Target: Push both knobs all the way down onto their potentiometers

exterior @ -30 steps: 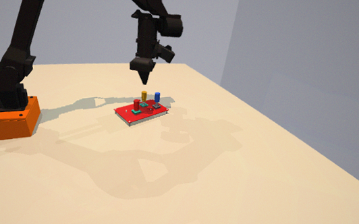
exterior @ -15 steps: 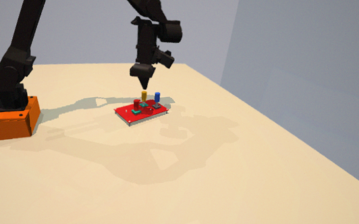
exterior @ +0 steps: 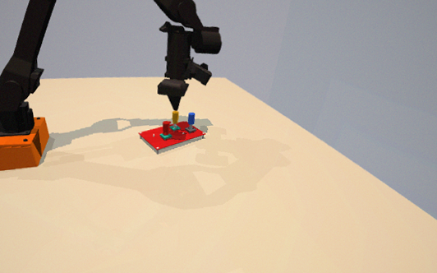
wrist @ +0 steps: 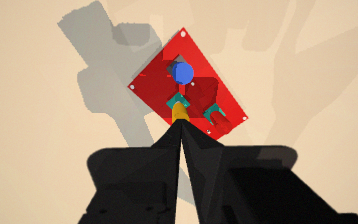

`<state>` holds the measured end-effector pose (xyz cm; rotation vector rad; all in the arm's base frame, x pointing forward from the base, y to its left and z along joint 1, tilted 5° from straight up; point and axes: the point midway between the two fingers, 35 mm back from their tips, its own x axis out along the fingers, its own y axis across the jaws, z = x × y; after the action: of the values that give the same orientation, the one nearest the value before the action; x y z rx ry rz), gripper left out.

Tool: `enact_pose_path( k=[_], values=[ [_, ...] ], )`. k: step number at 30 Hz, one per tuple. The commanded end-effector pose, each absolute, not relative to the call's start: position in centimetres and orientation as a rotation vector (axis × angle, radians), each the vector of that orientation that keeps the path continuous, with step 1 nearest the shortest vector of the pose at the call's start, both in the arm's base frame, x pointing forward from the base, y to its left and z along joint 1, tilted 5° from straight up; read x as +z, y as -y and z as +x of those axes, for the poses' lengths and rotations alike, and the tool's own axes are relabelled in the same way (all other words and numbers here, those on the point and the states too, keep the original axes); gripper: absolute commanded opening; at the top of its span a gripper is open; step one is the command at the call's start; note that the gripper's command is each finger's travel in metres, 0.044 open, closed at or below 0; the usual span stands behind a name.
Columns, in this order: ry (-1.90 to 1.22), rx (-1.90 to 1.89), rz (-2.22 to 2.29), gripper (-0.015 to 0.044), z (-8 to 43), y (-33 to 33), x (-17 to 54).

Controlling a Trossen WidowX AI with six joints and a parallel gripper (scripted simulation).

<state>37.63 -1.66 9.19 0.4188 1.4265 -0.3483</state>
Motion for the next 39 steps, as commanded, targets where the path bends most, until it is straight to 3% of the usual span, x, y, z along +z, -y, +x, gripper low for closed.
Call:
enact_pose_path(
  k=[1,39],
  values=[
    [-1.427,-0.355,0.420,0.0000,37.62,1.69,9.01],
    [-1.427,-0.355,0.420,0.0000,37.67,1.68,8.60]
  ],
)
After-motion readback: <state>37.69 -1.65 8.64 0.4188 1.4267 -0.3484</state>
